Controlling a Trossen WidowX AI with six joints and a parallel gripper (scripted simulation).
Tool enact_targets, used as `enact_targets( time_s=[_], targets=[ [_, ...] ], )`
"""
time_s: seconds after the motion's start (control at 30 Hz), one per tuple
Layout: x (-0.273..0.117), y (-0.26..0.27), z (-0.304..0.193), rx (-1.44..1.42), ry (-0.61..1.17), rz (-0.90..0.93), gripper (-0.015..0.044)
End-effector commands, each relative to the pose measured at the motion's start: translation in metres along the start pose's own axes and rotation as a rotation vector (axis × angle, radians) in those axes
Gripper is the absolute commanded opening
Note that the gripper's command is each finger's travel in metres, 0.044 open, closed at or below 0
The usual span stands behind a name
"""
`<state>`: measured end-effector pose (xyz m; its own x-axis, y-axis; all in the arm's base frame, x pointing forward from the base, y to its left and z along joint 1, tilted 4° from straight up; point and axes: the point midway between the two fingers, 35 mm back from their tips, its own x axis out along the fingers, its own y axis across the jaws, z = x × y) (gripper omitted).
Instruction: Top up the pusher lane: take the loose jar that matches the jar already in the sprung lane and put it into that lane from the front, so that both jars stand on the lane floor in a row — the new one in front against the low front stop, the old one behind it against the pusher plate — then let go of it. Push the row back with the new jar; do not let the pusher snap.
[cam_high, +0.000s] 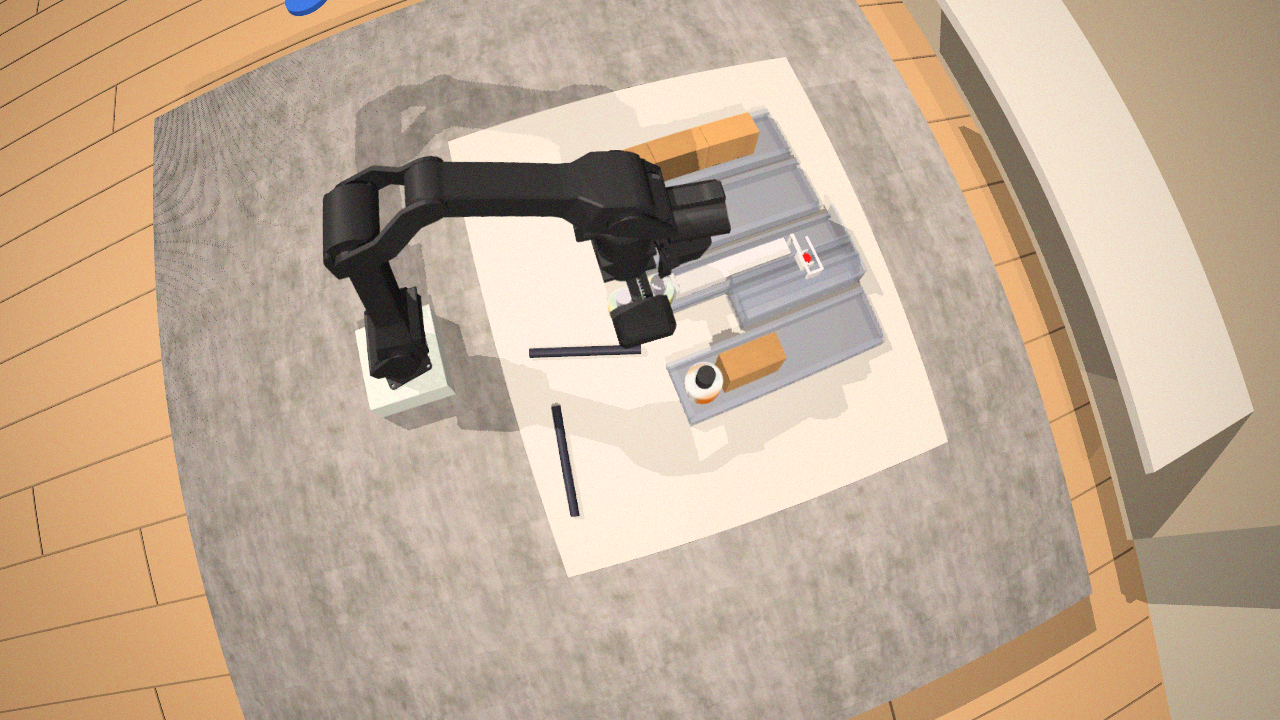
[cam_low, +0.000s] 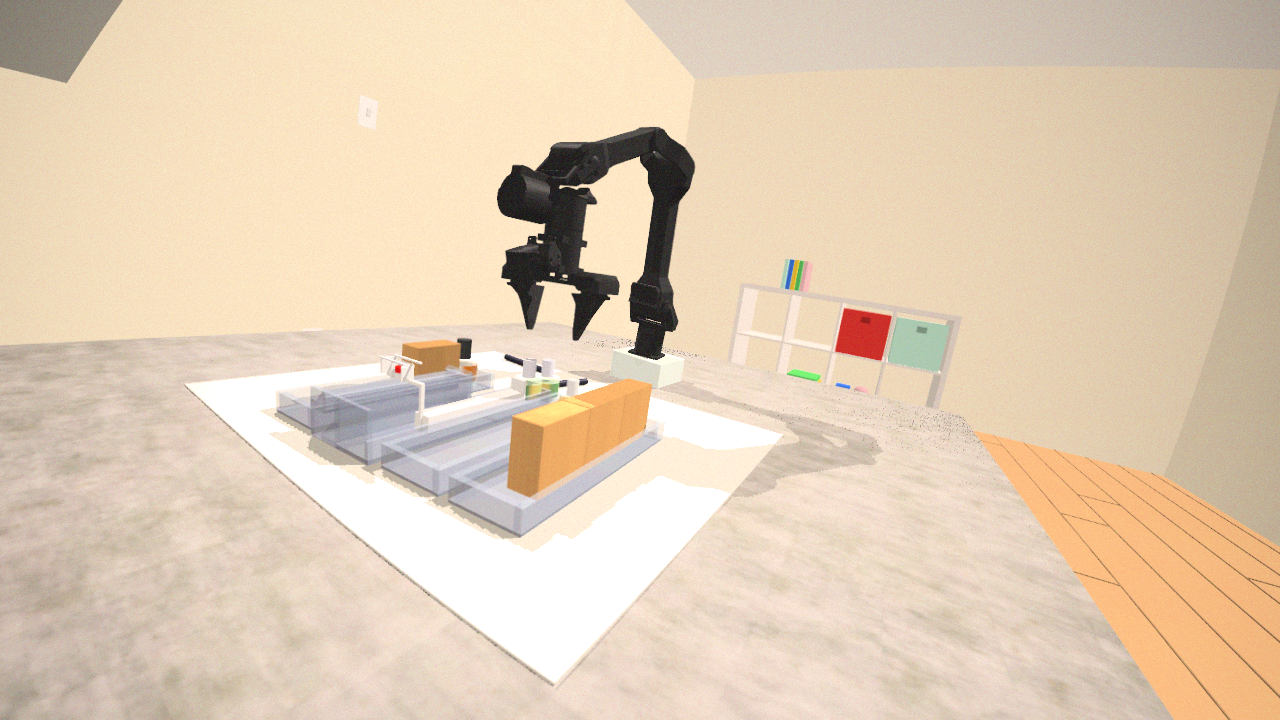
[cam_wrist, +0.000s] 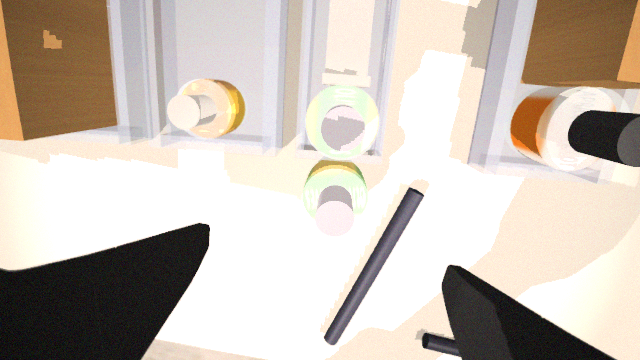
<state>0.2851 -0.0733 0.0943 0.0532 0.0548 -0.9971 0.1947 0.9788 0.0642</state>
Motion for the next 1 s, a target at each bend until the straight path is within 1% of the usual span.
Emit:
enact_targets(
  time_s=[0.0, 0.03, 0.23, 0.33, 0.97],
  targets=[
    [0.019, -0.002, -0.001, -0.009, 0.009, -0.003, 0.044],
    [0.027, -0.002, -0.002, -0.009, 0.009, -0.003, 0.044],
    [0.036, -0.003, -0.002, -0.009, 0.009, -0.003, 0.044],
    [0.049, -0.003, -0.002, -0.009, 0.009, -0.003, 0.044],
    [0.076, -0.003, -0.003, -0.009, 0.009, -0.003, 0.044]
  ],
)
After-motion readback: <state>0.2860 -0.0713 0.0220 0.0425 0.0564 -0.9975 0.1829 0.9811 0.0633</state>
